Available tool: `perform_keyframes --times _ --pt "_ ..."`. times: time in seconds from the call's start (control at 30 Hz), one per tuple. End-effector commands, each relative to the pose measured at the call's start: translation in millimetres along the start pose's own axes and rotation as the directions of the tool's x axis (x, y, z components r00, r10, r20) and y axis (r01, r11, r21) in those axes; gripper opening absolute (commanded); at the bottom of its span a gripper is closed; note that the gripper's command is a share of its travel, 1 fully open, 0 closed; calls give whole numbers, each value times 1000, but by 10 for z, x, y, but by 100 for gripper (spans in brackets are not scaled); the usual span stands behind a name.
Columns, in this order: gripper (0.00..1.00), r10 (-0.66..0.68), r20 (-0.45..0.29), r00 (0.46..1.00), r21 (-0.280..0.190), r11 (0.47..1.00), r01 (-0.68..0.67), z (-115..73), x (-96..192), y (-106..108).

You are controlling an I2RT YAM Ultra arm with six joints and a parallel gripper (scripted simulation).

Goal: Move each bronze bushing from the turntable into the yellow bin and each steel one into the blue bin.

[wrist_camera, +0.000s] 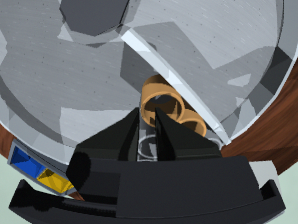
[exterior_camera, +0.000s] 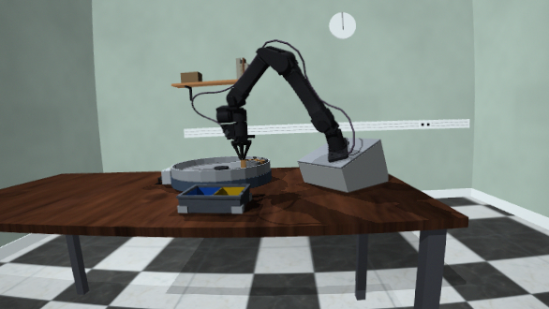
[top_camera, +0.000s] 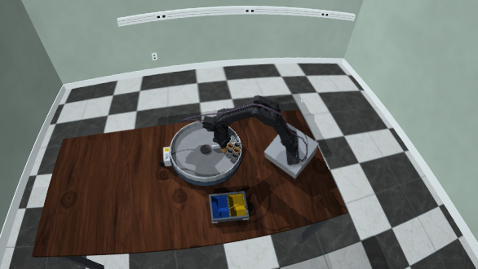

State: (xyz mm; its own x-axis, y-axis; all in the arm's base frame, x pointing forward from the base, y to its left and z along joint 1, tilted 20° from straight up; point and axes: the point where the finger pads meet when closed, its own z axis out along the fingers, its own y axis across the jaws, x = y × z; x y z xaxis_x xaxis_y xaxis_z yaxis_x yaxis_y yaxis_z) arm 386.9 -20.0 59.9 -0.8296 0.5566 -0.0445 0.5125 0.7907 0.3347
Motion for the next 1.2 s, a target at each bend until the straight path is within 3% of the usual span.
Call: perform_keyframes --times 0.0,1.17 --pt "14 -6 43 999 -11 1000 6 -112 -64 46" --pt "14 -2 45 999 -11 1000 2 -178 -87 64"
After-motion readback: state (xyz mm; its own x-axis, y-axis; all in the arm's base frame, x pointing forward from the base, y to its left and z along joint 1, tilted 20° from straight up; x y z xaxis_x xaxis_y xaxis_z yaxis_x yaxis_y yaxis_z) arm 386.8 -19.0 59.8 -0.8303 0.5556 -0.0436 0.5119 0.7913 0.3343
